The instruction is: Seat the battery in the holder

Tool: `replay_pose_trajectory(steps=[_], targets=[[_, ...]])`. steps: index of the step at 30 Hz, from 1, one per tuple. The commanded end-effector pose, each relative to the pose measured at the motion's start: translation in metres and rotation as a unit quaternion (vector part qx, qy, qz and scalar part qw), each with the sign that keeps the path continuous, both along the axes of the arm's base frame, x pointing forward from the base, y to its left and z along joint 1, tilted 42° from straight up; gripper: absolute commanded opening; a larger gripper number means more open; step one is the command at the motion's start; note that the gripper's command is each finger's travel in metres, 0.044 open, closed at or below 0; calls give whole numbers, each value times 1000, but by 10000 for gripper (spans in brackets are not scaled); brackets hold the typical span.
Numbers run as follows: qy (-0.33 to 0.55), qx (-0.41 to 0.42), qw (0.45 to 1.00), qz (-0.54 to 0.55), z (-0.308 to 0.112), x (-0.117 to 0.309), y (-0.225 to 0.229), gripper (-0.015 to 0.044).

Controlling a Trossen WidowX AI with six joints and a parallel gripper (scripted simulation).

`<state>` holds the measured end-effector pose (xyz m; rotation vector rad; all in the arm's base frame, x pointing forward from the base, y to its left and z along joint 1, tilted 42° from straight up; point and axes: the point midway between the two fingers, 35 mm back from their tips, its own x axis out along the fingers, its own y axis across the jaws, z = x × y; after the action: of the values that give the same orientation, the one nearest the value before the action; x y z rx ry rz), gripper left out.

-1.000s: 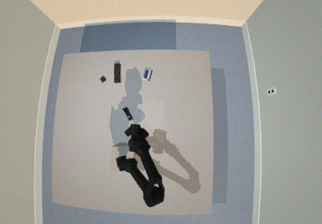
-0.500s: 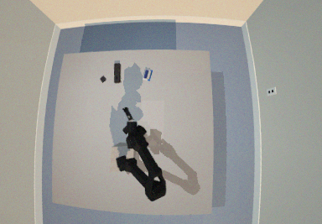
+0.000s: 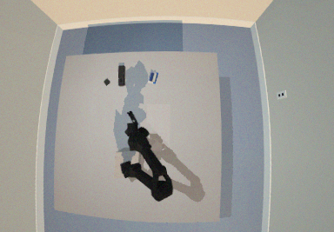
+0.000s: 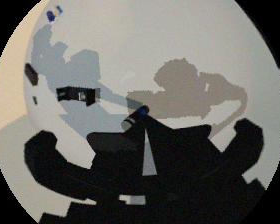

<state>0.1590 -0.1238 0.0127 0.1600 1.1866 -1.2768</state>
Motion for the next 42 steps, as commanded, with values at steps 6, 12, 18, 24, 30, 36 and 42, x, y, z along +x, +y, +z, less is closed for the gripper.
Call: replay_pose_trajectory(steps=[6, 12, 18, 24, 30, 36, 42], targets=[[-1, 1, 1000, -2, -10, 11, 7, 0], [-1, 1, 1000, -2, -11, 13, 8, 0], [-2, 3, 1000, 0, 1, 18, 19, 0], [-1, 4, 1000, -1, 34, 26, 48, 0], [-1, 2, 1000, -2, 48, 27, 60, 0], [1, 1, 1000, 1, 46, 27, 58, 0], [20, 6, 1000, 22, 44, 27, 57, 52]])
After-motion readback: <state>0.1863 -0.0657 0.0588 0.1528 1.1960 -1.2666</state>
